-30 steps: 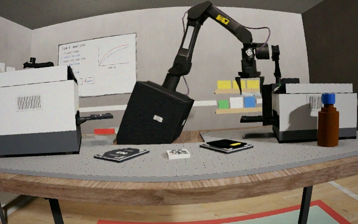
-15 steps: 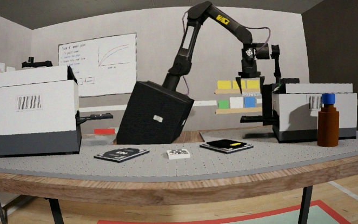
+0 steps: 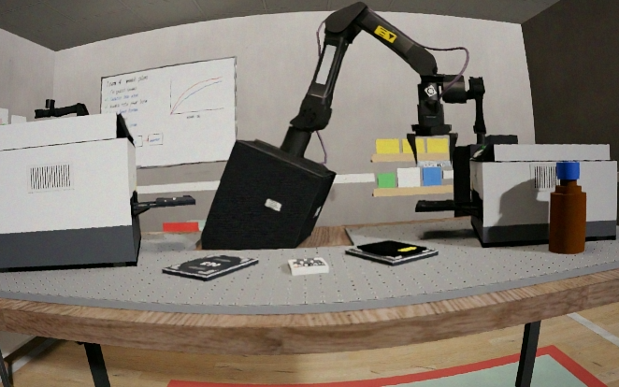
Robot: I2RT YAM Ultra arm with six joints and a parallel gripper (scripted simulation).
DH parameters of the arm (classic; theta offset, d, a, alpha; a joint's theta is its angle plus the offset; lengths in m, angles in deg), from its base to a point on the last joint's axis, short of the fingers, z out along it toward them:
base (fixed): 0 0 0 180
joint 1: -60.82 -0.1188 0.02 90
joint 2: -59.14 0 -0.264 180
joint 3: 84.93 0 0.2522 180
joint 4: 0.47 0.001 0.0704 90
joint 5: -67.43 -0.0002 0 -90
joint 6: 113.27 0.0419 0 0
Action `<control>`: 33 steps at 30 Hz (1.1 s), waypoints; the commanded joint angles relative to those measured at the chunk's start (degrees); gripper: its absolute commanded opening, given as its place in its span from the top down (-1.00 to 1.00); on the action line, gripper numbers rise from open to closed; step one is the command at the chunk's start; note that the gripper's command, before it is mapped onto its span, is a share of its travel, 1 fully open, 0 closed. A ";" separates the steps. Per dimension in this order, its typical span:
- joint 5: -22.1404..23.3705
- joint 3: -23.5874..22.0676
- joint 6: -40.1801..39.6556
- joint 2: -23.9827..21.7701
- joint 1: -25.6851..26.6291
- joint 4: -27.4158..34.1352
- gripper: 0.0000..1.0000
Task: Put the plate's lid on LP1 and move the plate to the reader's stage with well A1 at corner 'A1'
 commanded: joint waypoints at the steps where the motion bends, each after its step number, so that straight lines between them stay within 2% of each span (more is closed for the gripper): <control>1: -0.75 1.82 -2.60 1.06 2.00 0.96 -0.72; 4: -1.14 2.19 -4.04 1.71 3.09 1.33 -0.72; 6: -0.30 2.02 -4.97 0.16 4.07 0.63 -0.72; 10: 0.51 1.82 -5.99 1.01 5.17 -0.60 -0.72; 12: -1.04 2.44 -7.01 2.68 5.70 1.50 -0.72; 15: -0.77 2.32 -8.42 2.98 7.09 1.38 -0.72; 17: 0.47 1.30 -9.35 1.64 8.08 0.24 -0.72; 20: 1.18 -0.48 -10.78 3.05 9.67 -0.65 -0.72; 23: 0.62 1.99 -12.29 3.89 10.98 0.76 -0.72; 27: -0.18 2.34 -13.25 4.39 11.62 1.15 -0.72; 28: -0.10 2.27 -13.70 2.45 12.07 0.96 -0.72; 33: 1.79 0.49 -16.12 3.78 14.65 -1.02 -0.72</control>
